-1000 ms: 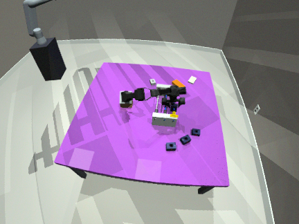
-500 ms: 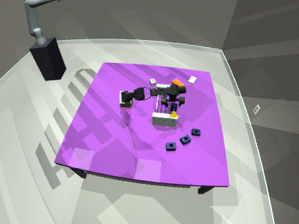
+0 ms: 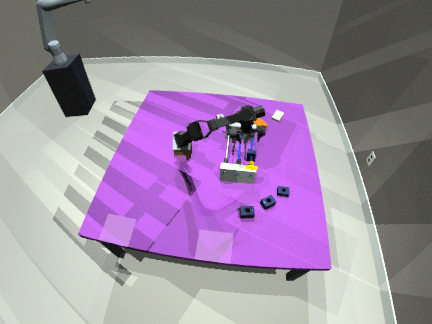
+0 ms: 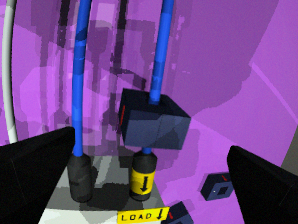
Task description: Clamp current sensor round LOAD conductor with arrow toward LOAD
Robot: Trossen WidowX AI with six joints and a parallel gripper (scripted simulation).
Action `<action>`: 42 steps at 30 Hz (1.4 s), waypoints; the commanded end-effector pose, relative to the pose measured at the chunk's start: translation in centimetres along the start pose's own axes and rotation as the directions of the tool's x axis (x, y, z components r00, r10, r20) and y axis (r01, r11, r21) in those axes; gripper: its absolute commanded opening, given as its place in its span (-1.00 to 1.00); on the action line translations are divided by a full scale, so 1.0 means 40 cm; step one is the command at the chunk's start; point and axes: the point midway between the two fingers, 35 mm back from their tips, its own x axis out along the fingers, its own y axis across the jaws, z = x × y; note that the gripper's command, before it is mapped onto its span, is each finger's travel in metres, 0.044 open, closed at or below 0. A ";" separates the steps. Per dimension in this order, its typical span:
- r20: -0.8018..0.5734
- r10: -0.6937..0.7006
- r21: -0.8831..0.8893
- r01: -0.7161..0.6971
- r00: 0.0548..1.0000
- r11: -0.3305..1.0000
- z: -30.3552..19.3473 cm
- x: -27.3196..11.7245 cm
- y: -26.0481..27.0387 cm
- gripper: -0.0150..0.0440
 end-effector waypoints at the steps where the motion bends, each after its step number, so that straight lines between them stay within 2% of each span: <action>1: -0.003 -0.003 0.007 0.003 1.000 1.000 -0.002 -0.005 0.000 1.00; 35: -0.003 -0.003 0.007 0.003 1.000 1.000 -0.002 -0.005 0.000 1.00; 37: 0.041 0.014 0.046 -0.016 0.999 0.999 -0.017 0.003 0.008 1.00; 42: 0.337 0.014 0.348 -0.138 0.942 0.927 -0.128 0.028 0.061 1.00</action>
